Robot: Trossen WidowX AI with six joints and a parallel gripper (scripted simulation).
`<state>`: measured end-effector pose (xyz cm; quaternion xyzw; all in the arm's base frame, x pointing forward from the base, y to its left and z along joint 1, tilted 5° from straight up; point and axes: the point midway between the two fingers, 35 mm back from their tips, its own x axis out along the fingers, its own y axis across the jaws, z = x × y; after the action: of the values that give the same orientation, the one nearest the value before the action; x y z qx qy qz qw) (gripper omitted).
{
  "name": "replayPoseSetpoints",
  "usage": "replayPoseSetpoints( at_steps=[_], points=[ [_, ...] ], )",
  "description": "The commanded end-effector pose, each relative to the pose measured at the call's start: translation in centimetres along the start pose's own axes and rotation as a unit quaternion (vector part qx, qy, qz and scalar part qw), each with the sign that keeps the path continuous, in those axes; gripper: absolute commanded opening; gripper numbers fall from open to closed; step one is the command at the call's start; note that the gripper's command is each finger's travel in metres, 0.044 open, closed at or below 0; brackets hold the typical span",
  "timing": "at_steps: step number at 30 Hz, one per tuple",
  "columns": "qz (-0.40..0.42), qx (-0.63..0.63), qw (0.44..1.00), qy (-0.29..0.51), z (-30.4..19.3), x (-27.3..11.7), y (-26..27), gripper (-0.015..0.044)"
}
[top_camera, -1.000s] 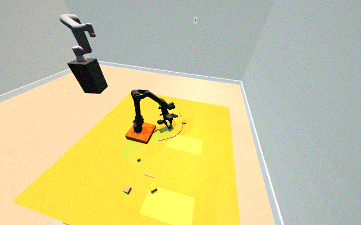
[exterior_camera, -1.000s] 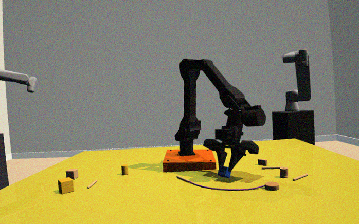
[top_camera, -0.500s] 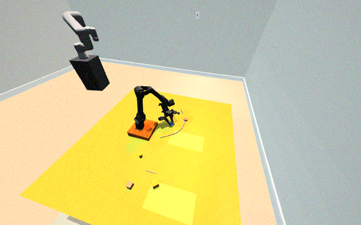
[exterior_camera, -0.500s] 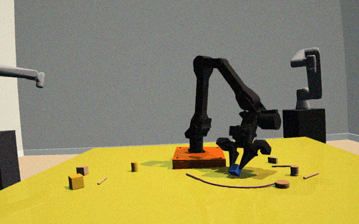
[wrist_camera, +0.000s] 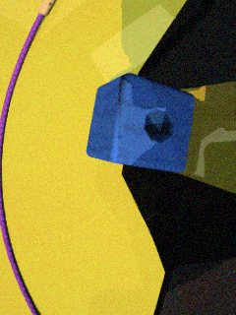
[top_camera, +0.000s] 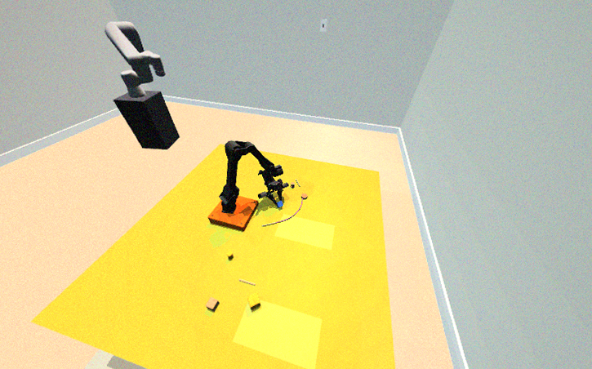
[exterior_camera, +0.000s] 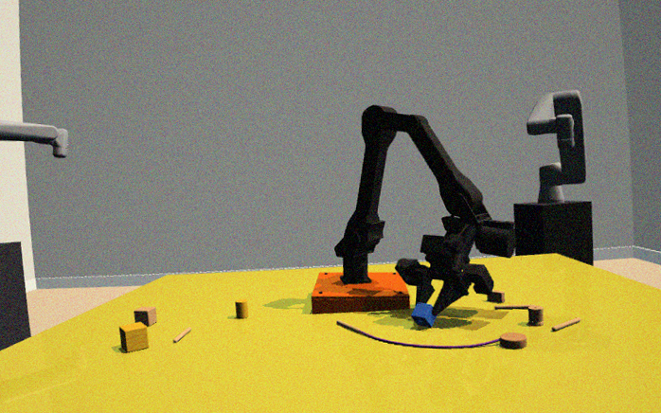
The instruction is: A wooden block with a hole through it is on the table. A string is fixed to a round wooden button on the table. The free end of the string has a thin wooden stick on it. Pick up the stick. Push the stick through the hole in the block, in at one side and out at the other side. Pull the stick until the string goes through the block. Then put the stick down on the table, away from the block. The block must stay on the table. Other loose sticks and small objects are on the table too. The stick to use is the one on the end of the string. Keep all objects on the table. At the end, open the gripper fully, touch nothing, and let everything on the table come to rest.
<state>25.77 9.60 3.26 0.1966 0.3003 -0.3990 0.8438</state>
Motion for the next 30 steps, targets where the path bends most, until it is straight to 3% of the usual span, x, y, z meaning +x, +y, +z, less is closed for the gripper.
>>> replayPoseSetpoints(
  at_steps=[1,3,12,18,30],
  points=[
    [0.001,0.000,1.000,-0.030,-0.4,-0.1,0.2,0.0000],
    [0.003,0.000,0.999,-0.044,-0.6,-0.2,0.2,0.0000],
    [0.000,0.000,1.000,-0.020,-0.2,-0.3,0.0,0.0236],
    [-0.001,0.000,1.000,-0.021,1.0,-6.2,0.0,0.0241],
    [-0.001,0.000,1.000,-0.021,1.0,-6.4,-0.1,0.0241]
  ],
)
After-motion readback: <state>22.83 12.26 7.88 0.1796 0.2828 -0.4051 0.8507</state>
